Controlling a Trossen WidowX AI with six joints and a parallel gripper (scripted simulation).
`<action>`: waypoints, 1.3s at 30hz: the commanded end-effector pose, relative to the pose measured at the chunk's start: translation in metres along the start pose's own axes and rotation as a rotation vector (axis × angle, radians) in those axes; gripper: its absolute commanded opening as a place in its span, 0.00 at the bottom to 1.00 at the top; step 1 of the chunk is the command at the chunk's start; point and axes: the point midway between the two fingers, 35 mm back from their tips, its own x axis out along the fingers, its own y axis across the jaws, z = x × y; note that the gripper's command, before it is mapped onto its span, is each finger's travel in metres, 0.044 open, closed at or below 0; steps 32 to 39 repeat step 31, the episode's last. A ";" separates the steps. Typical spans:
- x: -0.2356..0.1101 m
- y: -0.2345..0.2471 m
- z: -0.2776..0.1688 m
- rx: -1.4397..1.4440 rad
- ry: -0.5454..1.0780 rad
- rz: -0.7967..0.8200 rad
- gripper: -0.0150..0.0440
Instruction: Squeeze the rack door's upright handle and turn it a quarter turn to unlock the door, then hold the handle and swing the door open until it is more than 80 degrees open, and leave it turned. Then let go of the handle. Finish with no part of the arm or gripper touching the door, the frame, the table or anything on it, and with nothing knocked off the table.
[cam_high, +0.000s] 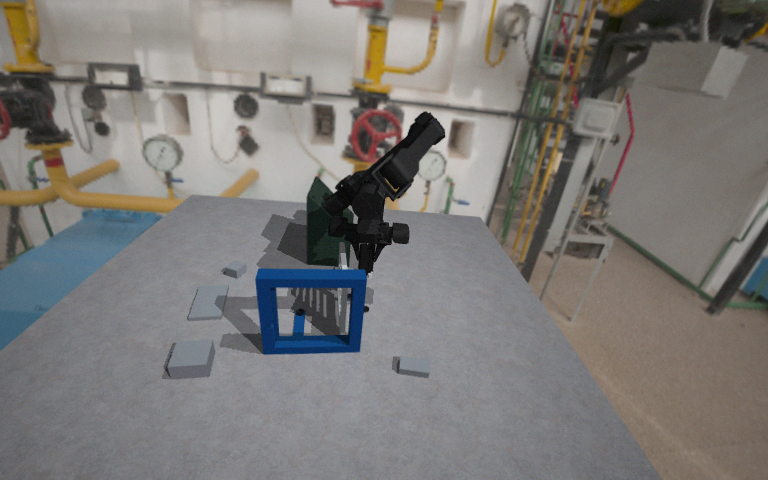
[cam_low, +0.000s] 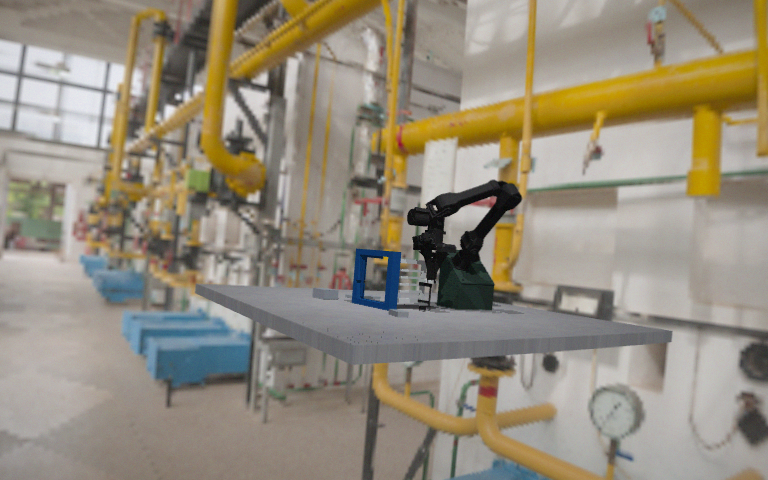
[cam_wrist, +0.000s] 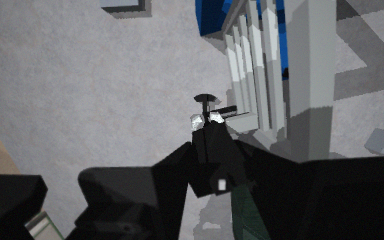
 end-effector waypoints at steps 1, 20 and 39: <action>0.000 0.000 0.000 0.004 -0.001 0.001 0.73; -0.028 -0.001 0.003 0.002 -0.002 -0.005 0.73; -0.045 -0.001 0.002 0.001 -0.001 -0.005 0.73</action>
